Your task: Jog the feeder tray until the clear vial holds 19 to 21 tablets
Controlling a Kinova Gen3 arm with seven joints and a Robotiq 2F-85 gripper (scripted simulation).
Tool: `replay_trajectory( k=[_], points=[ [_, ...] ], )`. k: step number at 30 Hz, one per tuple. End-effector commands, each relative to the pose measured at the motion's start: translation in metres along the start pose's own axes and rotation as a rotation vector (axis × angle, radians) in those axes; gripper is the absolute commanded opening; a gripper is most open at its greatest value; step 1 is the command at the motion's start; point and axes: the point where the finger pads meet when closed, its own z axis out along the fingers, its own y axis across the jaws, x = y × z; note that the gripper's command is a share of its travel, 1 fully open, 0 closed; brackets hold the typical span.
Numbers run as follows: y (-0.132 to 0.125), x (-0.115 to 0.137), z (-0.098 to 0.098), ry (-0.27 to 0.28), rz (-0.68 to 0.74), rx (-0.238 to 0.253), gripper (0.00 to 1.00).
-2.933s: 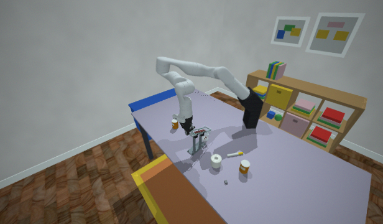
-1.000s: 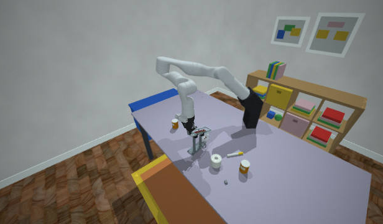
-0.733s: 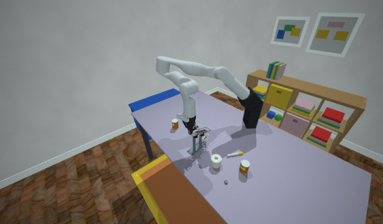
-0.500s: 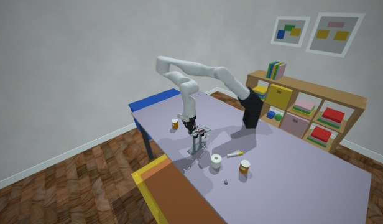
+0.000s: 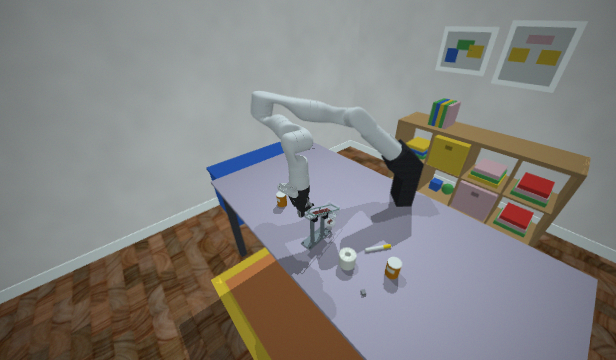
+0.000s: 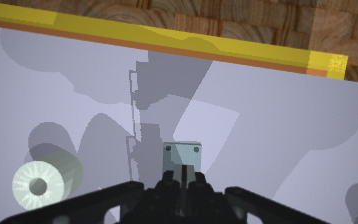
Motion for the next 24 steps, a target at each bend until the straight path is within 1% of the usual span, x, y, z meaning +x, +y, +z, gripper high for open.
replay_trajectory(
  k=[1, 20, 24],
  points=[
    [-0.0013, 0.0014, -0.0013, 0.002, 0.0, 0.002, 0.0],
    [-0.0013, 0.0013, -0.0013, 0.002, 0.0, 0.002, 0.0],
    [-0.0013, -0.004, 0.0011, 0.003, 0.0, 0.002, 0.0]
  ],
)
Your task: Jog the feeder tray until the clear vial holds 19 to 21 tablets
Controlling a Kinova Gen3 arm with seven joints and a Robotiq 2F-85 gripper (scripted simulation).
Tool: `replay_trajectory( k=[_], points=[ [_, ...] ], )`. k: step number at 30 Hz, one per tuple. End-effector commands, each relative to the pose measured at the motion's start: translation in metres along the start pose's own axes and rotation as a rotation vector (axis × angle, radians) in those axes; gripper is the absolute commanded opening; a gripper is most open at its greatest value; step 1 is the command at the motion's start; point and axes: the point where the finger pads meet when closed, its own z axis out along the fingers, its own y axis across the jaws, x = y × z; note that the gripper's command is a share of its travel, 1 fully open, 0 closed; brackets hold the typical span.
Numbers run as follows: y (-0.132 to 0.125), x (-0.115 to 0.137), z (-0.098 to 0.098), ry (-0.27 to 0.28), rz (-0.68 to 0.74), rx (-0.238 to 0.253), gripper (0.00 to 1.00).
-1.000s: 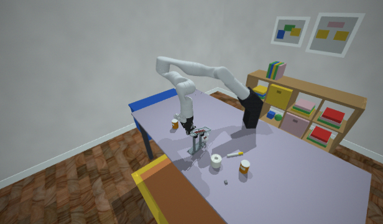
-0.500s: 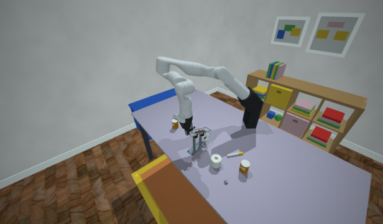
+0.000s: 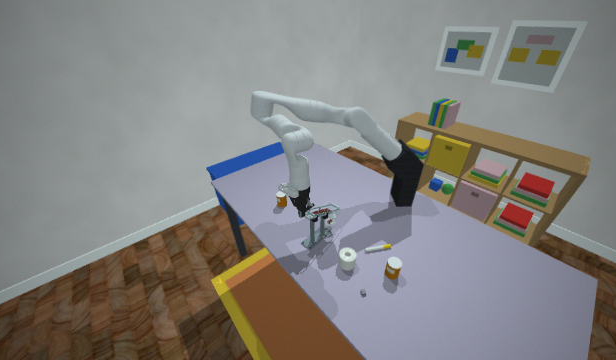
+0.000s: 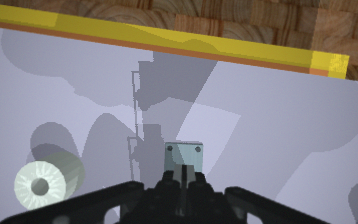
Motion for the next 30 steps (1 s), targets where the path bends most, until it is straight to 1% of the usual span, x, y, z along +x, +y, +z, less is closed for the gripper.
replay_trajectory(
  k=[1, 3, 5, 11, 15, 17, 20, 22, 27, 30],
  points=[
    [0.001, -0.006, 0.002, 0.0, -0.003, -0.001, 0.0],
    [0.001, -0.013, 0.005, 0.0, -0.003, -0.001, 0.0],
    [0.001, -0.013, 0.005, 0.0, -0.003, -0.001, 0.0],
    [0.001, -0.035, 0.015, 0.0, -0.003, -0.001, 0.0],
    [0.001, -0.037, 0.016, 0.0, -0.003, -0.001, 0.0],
    [0.001, -0.035, 0.015, 0.0, -0.003, -0.001, 0.0],
    [0.001, -0.025, 0.01, 0.0, -0.003, -0.001, 0.0],
    [0.001, -0.025, 0.01, 0.0, -0.003, -0.001, 0.0],
    [0.0, -0.002, 0.0, 0.0, -0.003, -0.001, 0.0],
    [0.0, 0.002, -0.002, 0.0, -0.003, -0.001, 0.0]
  ],
)
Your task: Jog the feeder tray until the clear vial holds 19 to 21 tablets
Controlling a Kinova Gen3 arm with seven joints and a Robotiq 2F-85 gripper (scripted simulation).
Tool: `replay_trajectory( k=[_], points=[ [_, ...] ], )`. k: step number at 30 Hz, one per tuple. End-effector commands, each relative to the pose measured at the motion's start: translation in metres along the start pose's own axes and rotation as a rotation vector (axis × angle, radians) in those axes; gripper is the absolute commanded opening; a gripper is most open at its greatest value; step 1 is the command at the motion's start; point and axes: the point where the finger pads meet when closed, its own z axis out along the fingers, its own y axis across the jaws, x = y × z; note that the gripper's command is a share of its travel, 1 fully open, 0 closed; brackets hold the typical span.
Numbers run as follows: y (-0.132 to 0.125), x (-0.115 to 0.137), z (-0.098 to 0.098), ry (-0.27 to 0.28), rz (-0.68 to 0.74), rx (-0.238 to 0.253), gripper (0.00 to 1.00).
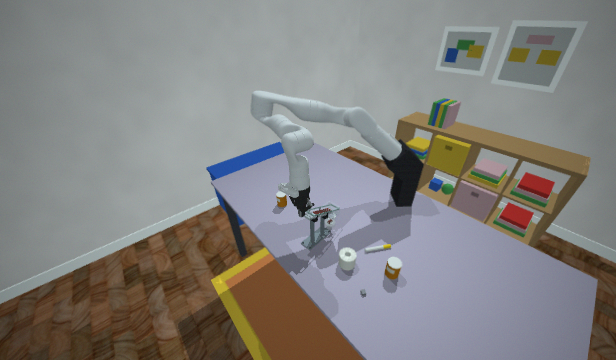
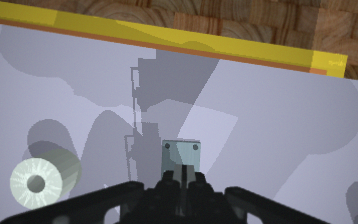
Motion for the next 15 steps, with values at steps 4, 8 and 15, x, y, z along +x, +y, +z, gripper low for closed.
replay_trajectory(
  k=[4, 8, 15],
  points=[
    [-0.0024, 0.0048, -0.0027, 0.004, 0.004, 0.004, 0.0],
    [-0.0024, 0.0048, -0.0027, 0.004, 0.004, 0.004, 0.0],
    [-0.0024, -0.0025, 0.0006, 0.004, 0.004, 0.004, 0.0]
  ],
)
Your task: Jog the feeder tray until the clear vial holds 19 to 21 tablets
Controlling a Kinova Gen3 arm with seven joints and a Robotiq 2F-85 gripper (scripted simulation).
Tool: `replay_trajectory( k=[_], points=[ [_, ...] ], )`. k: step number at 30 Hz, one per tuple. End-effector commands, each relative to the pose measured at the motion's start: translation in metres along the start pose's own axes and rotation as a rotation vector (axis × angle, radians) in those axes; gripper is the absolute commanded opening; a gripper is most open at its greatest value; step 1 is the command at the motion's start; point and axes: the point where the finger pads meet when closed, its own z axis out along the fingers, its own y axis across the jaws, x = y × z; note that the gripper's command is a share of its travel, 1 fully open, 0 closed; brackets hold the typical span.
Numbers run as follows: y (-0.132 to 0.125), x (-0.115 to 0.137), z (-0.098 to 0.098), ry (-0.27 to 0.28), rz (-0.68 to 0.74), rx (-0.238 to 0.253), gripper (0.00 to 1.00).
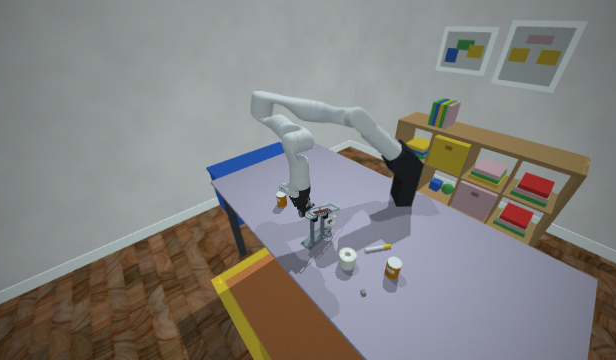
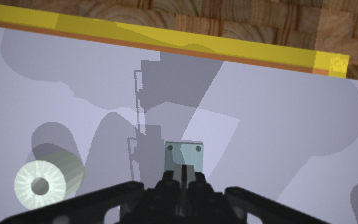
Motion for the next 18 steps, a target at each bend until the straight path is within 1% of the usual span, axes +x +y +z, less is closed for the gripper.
replay_trajectory(
  k=[1, 9, 15, 18],
  points=[
    [0.001, -0.007, 0.003, -0.001, -0.004, -0.002, 0.0],
    [0.001, -0.034, 0.015, 0.0, -0.004, -0.002, 0.0],
    [0.001, -0.036, 0.015, -0.001, -0.004, -0.002, 0.0],
    [0.001, -0.031, 0.013, 0.0, -0.004, -0.002, 0.0]
  ],
)
